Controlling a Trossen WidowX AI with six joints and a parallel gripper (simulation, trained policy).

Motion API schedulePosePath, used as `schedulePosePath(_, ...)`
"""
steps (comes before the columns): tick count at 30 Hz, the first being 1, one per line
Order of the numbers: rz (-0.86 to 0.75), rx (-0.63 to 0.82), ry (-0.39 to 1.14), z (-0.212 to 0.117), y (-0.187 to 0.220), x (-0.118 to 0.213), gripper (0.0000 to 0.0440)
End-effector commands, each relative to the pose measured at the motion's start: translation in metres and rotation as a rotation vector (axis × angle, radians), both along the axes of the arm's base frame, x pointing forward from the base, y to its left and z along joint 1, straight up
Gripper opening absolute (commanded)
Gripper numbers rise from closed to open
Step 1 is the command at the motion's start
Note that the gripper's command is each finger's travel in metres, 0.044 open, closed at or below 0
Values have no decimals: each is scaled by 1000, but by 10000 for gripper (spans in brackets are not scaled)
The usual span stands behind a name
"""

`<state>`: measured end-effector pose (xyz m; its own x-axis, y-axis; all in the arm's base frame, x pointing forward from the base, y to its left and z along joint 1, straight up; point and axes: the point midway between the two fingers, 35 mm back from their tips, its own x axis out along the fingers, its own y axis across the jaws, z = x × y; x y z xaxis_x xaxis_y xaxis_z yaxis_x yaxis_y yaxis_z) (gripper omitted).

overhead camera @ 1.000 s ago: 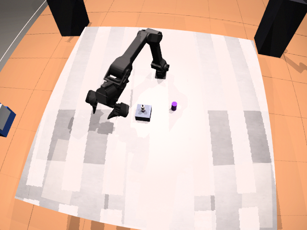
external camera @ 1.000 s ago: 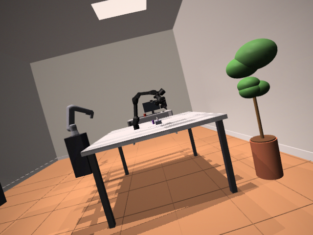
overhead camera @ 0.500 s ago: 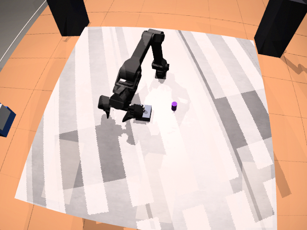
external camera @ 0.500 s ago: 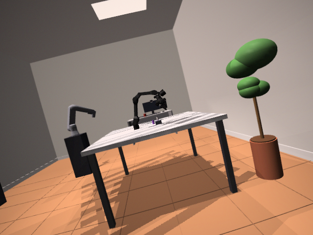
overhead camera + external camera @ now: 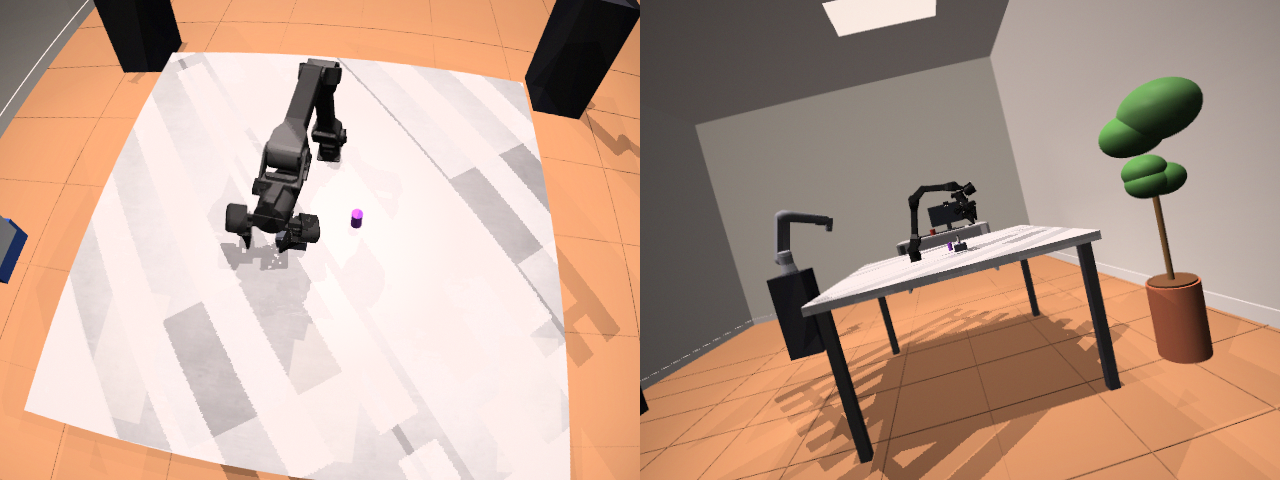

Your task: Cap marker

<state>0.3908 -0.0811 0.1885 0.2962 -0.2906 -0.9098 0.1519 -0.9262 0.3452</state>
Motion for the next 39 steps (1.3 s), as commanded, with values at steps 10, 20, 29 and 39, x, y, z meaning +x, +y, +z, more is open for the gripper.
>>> schedulePosePath(10,43,81,79,-11,46,-16,332)
schedulePosePath(20,70,129,152,-20,74,-33,336)
schedulePosePath(29,91,171,218,-27,97,-50,338)
schedulePosePath(39,113,213,290,-34,120,-69,340)
